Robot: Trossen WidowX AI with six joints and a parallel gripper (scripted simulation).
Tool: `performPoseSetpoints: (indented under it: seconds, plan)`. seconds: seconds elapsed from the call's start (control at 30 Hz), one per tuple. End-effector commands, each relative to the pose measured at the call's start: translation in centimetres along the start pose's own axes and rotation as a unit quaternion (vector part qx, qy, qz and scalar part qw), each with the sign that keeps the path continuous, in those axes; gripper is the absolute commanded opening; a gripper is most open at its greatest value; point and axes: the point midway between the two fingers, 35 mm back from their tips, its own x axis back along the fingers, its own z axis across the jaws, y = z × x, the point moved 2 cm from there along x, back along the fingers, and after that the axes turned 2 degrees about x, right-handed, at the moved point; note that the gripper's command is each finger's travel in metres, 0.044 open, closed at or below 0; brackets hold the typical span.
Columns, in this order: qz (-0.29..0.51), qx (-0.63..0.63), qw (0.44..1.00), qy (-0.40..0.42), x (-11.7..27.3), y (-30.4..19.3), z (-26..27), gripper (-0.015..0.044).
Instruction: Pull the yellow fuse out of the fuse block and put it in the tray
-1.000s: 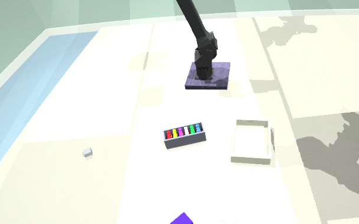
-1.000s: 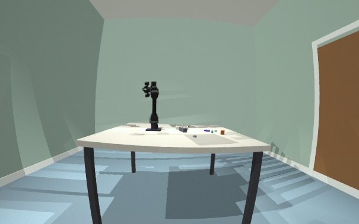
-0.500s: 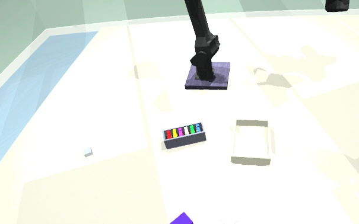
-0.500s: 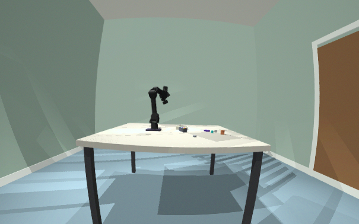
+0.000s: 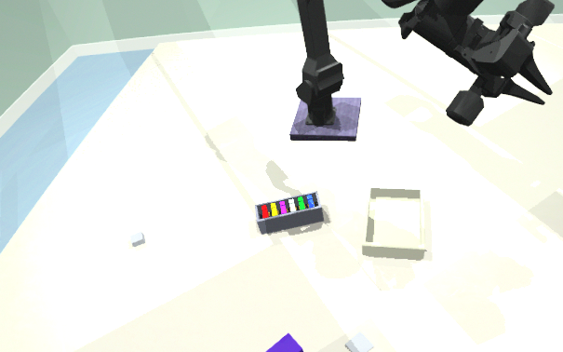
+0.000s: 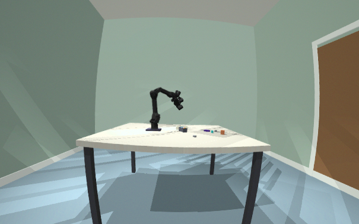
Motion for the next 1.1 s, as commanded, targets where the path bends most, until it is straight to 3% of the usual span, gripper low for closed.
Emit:
performPoseSetpoints:
  seconds: [0.0,0.37,0.63,0.8,1.07]
  plan:
    - [0.007,0.013,0.995,-0.096,1.0,0.7,-6.5,0.0061]
    - [0.086,0.006,0.948,-0.307,8.4,0.0,-22.2,0.0061]
    - [0.226,-0.019,0.894,-0.387,16.8,-4.6,-30.6,0.0061]
    - [0.320,-0.042,0.866,-0.382,22.0,-8.5,-33.3,0.0061]
    - [0.324,-0.043,0.865,-0.381,21.9,-9.0,-32.8,0.0061]
